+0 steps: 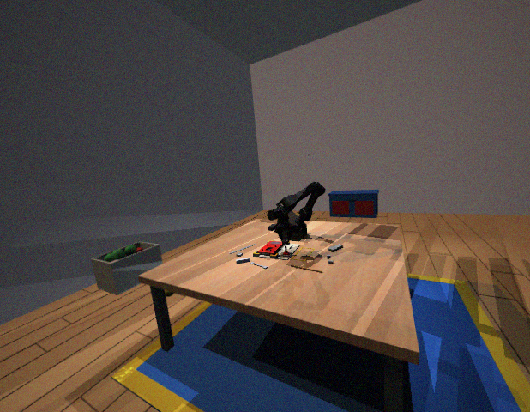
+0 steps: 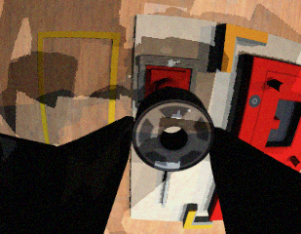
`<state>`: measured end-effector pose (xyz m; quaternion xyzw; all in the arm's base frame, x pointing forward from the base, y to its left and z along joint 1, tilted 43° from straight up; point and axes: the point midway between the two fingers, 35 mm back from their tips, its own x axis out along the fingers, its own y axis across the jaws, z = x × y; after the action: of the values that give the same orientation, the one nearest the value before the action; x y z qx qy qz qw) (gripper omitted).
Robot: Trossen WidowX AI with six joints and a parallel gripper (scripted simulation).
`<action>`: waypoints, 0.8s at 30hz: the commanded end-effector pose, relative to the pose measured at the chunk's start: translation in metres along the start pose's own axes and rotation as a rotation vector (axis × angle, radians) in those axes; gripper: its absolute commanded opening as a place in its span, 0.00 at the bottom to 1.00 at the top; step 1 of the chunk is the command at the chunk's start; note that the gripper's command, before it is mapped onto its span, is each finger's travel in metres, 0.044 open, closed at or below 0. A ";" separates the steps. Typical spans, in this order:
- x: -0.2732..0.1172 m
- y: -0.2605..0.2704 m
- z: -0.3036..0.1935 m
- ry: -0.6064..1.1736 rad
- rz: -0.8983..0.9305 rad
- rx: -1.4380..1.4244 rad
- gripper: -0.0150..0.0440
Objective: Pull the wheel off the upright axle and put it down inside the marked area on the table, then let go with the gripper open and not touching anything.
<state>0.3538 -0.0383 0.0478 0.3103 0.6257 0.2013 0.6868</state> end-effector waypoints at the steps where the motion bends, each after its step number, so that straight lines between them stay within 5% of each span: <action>1: -0.017 0.000 0.000 -0.005 -0.005 -0.005 0.25; 24: -0.020 0.054 -0.027 -0.004 -0.004 -0.001 0.25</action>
<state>0.3356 -0.0162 0.0936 0.3064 0.6226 0.1985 0.6921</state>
